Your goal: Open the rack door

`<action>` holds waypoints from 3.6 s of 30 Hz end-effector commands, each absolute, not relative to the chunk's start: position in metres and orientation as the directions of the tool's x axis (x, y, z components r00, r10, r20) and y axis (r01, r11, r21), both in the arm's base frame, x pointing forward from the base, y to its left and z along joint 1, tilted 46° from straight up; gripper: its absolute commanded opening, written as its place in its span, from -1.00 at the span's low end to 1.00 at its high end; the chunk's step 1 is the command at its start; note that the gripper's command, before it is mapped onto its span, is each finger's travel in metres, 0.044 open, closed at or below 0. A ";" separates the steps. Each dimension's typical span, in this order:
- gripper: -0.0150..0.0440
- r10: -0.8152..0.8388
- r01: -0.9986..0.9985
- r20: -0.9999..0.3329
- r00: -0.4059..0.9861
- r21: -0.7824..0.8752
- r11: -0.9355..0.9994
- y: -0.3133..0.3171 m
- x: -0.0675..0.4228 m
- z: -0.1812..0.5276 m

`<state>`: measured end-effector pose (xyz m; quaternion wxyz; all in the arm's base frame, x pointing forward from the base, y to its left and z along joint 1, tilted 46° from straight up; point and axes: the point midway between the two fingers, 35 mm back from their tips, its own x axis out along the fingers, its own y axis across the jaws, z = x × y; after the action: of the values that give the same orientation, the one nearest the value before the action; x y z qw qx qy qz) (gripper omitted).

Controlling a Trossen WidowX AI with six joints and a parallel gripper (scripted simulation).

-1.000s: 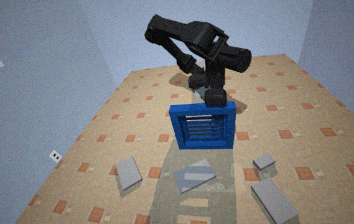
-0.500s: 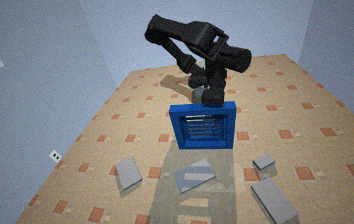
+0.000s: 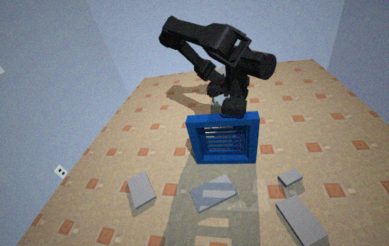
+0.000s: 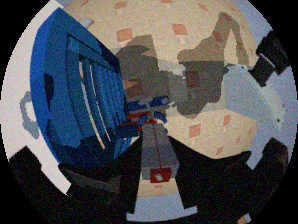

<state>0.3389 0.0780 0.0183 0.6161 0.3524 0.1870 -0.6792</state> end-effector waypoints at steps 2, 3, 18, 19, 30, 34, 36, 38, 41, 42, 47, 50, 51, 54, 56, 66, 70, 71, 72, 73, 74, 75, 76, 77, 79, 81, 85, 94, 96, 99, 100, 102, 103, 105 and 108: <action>-0.41 -0.707 0.976 -0.708 0.008 0.160 -0.149 0.077 0.338 0.019; -0.41 -0.707 0.980 -0.708 0.008 0.145 -0.135 0.077 0.337 0.019; -0.41 -0.707 0.992 -0.707 0.007 -0.086 0.096 0.073 0.324 0.023; -0.41 -0.707 0.989 -0.707 0.007 -0.100 0.111 0.073 0.322 0.023; -0.41 -0.707 0.924 -0.707 0.006 -0.266 0.274 0.065 0.303 0.031; -0.41 -0.707 0.890 -0.707 0.006 -0.319 0.326 0.061 0.296 0.034; -0.41 -0.707 0.872 -0.707 0.006 -0.343 0.349 0.059 0.292 0.036; -0.41 -0.707 0.853 -0.707 0.006 -0.366 0.372 0.057 0.288 0.038; -0.41 -0.708 0.818 -0.707 0.005 -0.404 0.409 0.053 0.282 0.042; -0.41 -0.708 0.807 -0.706 0.005 -0.415 0.420 0.051 0.281 0.044; -0.41 -0.708 0.746 -0.706 0.005 -0.469 0.473 0.044 0.273 0.051; -0.41 -0.708 0.706 -0.706 0.005 -0.499 0.502 0.040 0.268 0.055; -0.41 -0.708 0.693 -0.706 0.005 -0.508 0.511 0.038 0.267 0.057; -0.41 -0.709 0.653 -0.706 0.004 -0.535 0.537 0.034 0.264 0.061; -0.41 -0.709 0.625 -0.706 0.004 -0.552 0.553 0.031 0.261 0.064; -0.41 -0.709 0.487 -0.705 0.004 -0.618 0.617 0.016 0.253 0.079; -0.41 -0.710 0.429 -0.705 0.004 -0.640 0.638 0.010 0.251 0.085; -0.41 -0.710 0.414 -0.705 0.004 -0.645 0.642 0.009 0.251 0.086; -0.41 -0.710 0.400 -0.704 0.004 -0.650 0.647 0.007 0.250 0.088; -0.41 -0.710 0.385 -0.704 0.004 -0.654 0.651 0.006 0.250 0.089; -0.41 -0.710 0.370 -0.704 0.003 -0.659 0.655 0.004 0.250 0.090; -0.41 -0.710 0.355 -0.704 0.003 -0.663 0.659 0.003 0.249 0.092; -0.41 -0.710 0.340 -0.704 0.003 -0.667 0.663 0.001 0.249 0.094; -0.41 -0.710 0.325 -0.704 0.003 -0.671 0.667 0.000 0.249 0.095; -0.41 -0.710 0.298 -0.704 0.003 -0.677 0.673 -0.003 0.248 0.098; -0.41 -0.710 0.271 -0.704 0.003 -0.683 0.678 -0.006 0.248 0.100; -0.41 -0.710 0.215 -0.704 0.003 -0.693 0.688 -0.011 0.248 0.106; -0.41 -0.711 0.087 -0.703 0.003 -0.708 0.701 -0.023 0.249 0.118; -0.41 -0.711 0.059 -0.703 0.003 -0.710 0.702 -0.026 0.250 0.121; -0.41 -0.711 0.017 -0.703 0.004 -0.711 0.703 -0.030 0.251 0.125; -0.41 -0.711 0.003 -0.703 0.004 -0.711 0.703 -0.031 0.251 0.126; -0.41 -0.711 -0.025 -0.703 0.004 -0.711 0.703 -0.034 0.252 0.129; -0.41 -0.711 -0.039 -0.703 0.004 -0.711 0.702 -0.035 0.252 0.130; -0.41 -0.711 -0.067 -0.703 0.004 -0.710 0.701 -0.037 0.253 0.133; -0.41 -0.712 -0.100 -0.703 0.004 -0.708 0.699 -0.041 0.254 0.136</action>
<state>0.2526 -0.0372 0.1318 0.6458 -0.2883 0.6597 -0.2543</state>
